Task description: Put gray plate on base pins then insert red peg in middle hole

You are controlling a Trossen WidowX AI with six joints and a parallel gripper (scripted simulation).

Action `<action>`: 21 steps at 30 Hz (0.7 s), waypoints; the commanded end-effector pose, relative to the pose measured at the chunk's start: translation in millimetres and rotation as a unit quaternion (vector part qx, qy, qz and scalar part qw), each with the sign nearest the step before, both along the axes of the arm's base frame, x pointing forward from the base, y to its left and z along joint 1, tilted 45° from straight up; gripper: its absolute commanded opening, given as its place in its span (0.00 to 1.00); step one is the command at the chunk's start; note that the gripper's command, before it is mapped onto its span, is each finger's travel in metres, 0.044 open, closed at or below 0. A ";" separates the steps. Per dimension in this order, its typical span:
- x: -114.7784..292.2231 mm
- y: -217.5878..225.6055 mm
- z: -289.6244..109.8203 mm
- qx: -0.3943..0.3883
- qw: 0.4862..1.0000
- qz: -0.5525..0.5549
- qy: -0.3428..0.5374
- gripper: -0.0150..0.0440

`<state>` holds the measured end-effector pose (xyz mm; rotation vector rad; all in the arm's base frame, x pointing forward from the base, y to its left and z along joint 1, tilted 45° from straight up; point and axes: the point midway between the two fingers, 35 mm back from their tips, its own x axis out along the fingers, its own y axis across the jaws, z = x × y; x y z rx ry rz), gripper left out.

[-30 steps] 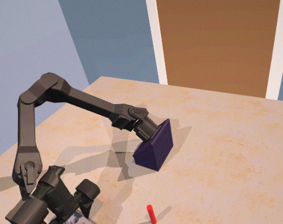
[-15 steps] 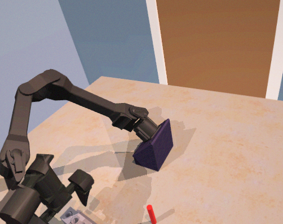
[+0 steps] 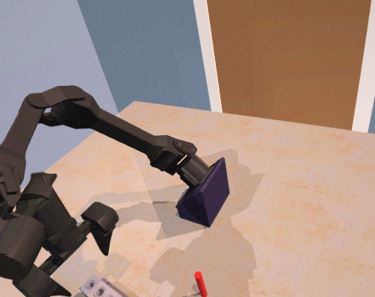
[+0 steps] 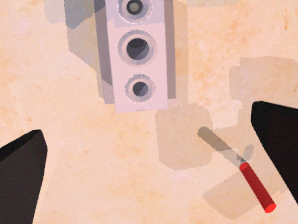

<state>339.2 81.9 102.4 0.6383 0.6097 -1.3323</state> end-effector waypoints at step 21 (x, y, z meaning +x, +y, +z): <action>-123.3 79.6 -138.5 -0.036 0.965 0.187 0.181 1.00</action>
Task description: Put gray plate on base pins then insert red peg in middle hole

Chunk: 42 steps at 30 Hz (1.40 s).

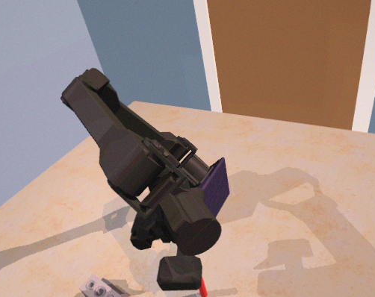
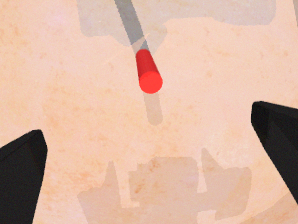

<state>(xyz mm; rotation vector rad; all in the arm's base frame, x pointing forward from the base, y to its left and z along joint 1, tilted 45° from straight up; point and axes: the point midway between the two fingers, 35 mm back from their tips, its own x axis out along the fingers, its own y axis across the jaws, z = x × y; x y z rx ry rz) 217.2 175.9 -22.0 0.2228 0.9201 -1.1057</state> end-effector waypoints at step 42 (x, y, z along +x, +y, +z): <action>8.4 -60.2 -59.9 -0.008 1.000 0.002 0.006 1.00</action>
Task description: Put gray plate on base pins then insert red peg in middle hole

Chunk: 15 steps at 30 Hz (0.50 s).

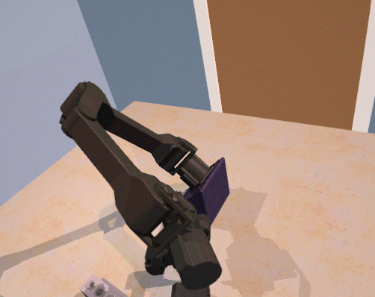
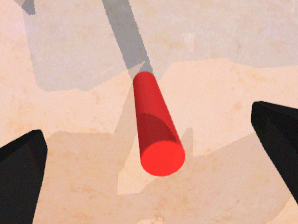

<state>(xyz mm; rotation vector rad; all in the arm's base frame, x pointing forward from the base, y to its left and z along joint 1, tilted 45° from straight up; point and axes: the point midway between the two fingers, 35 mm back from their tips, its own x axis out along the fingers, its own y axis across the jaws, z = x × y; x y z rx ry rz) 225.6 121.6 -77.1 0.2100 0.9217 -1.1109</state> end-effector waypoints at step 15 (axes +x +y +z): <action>0.5 -11.3 -9.6 -0.004 1.000 0.002 0.002 0.60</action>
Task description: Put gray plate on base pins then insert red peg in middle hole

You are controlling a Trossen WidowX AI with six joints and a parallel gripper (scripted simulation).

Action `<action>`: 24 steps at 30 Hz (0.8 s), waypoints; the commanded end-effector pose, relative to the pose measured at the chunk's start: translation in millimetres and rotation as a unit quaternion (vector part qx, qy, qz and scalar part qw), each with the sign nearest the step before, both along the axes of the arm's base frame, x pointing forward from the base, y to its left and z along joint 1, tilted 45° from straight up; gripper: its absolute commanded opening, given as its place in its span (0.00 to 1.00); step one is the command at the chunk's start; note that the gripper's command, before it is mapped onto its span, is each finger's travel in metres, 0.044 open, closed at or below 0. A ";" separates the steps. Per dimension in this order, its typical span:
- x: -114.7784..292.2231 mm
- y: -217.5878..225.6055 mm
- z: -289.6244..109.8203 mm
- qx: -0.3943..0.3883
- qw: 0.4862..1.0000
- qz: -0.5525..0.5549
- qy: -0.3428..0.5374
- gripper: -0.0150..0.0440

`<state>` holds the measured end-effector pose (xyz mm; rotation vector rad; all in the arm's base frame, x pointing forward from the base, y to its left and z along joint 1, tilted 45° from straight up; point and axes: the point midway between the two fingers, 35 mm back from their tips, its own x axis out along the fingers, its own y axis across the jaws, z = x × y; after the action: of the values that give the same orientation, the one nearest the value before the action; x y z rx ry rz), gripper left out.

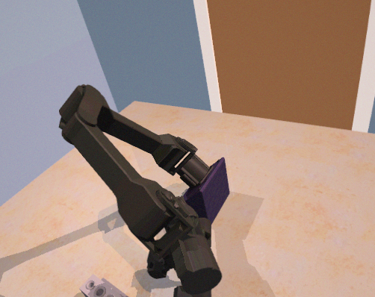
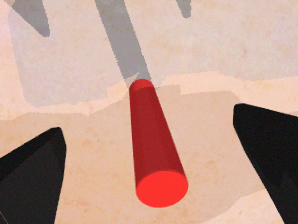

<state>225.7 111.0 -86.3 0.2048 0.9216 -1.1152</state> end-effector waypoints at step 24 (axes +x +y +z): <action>0.5 3.2 2.7 -0.001 1.000 0.002 0.001 0.25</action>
<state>225.7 111.1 -86.0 0.2012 0.9218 -1.1146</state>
